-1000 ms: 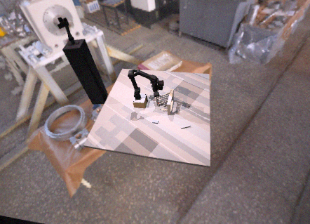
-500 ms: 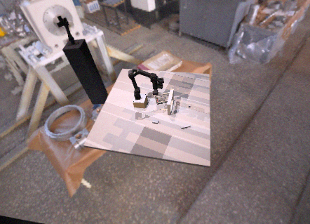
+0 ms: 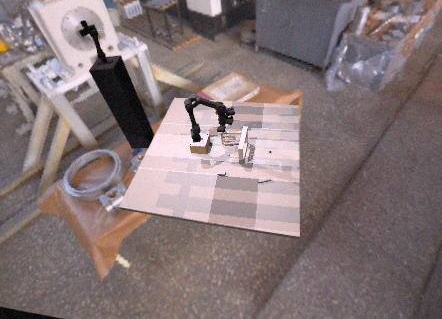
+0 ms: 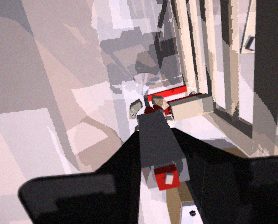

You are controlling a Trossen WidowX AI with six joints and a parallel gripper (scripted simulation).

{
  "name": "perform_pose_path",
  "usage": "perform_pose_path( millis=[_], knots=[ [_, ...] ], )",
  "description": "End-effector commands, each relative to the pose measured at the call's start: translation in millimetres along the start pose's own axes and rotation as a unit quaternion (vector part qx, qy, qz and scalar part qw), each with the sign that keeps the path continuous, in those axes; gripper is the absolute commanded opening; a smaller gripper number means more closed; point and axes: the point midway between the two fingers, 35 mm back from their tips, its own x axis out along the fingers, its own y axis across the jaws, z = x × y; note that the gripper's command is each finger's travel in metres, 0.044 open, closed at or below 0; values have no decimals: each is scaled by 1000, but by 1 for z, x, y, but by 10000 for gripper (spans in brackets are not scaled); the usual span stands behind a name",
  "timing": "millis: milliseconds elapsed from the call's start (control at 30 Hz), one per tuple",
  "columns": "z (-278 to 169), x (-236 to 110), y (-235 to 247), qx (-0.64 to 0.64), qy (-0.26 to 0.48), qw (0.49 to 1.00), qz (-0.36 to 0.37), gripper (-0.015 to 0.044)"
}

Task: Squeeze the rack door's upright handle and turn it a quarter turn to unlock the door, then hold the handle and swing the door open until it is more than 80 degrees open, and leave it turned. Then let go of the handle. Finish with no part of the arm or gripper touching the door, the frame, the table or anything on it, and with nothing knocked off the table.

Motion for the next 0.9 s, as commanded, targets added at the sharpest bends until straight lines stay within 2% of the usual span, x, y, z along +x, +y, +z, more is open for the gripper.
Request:
perform_pose_path(
  millis=[0, 367, 867],
  knots=[
    [3, -1, 11, 36, 0, 999, 3, 11],
    [9, -1, 34, 106, 0, 994, 4, 11],
    [10, -1, 35, 109, 0, 994, 4, 11]
  ],
)
